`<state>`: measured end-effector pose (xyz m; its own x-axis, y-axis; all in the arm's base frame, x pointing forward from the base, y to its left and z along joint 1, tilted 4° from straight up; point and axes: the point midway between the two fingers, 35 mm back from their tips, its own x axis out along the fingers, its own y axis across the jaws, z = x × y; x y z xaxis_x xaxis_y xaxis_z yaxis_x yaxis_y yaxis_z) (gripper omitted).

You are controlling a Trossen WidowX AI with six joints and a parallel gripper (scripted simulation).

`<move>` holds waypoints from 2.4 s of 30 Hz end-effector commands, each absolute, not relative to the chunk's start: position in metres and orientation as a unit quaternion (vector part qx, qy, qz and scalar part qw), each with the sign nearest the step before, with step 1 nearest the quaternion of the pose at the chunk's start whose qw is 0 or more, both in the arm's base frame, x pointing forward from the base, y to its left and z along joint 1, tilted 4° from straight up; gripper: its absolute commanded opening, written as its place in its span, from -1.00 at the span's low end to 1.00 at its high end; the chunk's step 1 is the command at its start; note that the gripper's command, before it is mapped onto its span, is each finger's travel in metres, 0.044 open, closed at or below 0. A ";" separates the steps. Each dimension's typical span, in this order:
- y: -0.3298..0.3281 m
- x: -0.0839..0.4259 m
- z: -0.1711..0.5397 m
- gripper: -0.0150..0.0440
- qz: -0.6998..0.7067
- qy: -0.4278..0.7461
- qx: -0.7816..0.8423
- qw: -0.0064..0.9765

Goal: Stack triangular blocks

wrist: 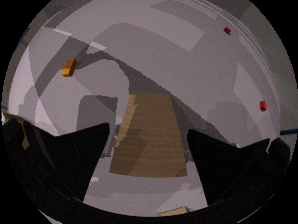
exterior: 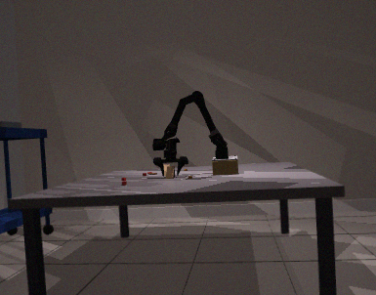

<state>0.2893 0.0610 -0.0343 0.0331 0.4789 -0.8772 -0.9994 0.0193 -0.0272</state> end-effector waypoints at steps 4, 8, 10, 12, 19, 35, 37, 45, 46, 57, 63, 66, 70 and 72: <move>0.062 0.288 -0.036 0.20 0.597 0.357 -0.362 0.620; 0.062 0.288 -0.036 -0.02 0.597 0.357 -0.362 0.620; 0.062 0.288 -0.036 -0.07 0.597 0.357 -0.362 0.620; 0.062 0.288 -0.036 -0.11 0.597 0.357 -0.362 0.620; 0.061 0.288 -0.033 -0.49 0.598 0.357 -0.365 0.618; 0.076 0.288 -0.018 -0.49 0.536 0.448 -0.450 0.556; 0.079 0.288 -0.016 -0.49 0.524 0.462 -0.464 0.544; 0.092 0.288 -0.008 -0.49 0.474 0.516 -0.515 0.494; 0.094 0.288 -0.008 -0.49 0.468 0.522 -0.521 0.487; 0.113 0.288 -0.002 -0.49 0.390 0.586 -0.581 0.408; 0.124 0.288 -0.002 -0.49 0.343 0.616 -0.610 0.361; 0.130 0.288 -0.002 -0.49 0.319 0.630 -0.623 0.337; 0.137 0.288 -0.003 -0.49 0.287 0.647 -0.638 0.303; 0.140 0.288 -0.004 -0.49 0.270 0.655 -0.645 0.286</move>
